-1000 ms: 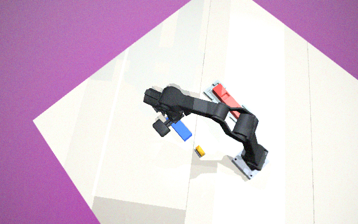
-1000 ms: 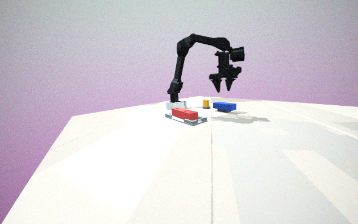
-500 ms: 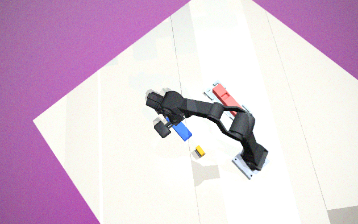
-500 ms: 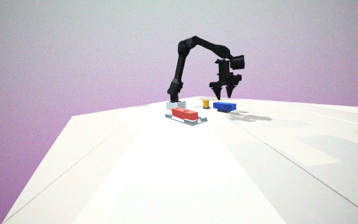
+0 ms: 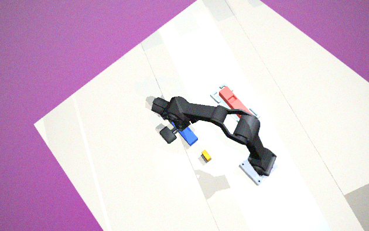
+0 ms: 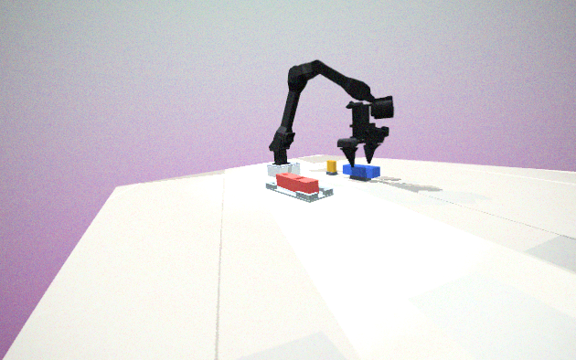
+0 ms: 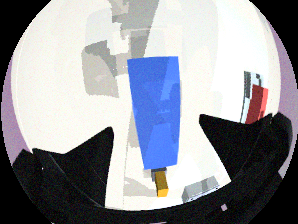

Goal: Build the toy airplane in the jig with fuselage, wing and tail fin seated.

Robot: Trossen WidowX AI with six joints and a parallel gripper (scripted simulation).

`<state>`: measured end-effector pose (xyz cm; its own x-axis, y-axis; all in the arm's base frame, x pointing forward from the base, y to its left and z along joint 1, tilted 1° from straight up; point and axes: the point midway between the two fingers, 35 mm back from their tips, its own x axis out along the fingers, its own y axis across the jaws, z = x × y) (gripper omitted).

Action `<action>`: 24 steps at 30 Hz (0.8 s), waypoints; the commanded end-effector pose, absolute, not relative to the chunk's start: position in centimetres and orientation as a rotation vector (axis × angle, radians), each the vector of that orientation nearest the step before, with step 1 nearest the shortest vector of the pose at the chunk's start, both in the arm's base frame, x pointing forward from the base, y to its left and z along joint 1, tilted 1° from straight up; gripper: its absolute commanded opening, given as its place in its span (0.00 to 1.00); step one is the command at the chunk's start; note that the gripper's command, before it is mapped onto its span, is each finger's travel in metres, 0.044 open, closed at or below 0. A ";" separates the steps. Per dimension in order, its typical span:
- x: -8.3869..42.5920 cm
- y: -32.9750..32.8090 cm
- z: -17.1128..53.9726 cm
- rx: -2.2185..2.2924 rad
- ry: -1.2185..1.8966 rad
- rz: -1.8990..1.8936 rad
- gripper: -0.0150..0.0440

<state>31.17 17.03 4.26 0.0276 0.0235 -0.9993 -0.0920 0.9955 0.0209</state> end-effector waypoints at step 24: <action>31.0 17.0 1.4 -0.052 1.549 0.083 0.64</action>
<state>31.02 16.96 1.42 0.0208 0.0193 -0.9996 -0.0918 0.9956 0.0173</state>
